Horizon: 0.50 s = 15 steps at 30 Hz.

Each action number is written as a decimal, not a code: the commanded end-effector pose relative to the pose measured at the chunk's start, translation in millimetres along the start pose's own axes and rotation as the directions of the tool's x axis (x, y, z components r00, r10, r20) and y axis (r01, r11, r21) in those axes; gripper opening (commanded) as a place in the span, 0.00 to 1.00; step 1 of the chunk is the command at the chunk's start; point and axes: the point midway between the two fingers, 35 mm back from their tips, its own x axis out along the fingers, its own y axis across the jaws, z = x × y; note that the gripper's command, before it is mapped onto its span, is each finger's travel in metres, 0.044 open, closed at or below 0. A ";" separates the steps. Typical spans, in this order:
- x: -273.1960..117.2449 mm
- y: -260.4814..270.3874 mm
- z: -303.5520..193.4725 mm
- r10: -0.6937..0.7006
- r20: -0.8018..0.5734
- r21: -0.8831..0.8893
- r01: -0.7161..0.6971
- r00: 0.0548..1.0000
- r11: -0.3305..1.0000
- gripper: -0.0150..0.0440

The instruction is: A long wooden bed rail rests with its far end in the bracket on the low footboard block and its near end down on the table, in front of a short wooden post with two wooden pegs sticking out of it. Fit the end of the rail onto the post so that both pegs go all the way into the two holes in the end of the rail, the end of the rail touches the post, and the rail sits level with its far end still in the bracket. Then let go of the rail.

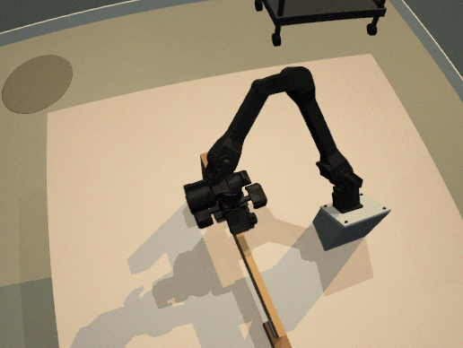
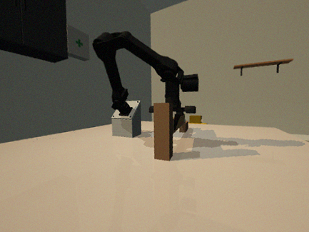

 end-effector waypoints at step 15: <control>-2.9 -1.1 0.2 -0.005 -0.010 0.001 0.005 1.000 1.000 0.25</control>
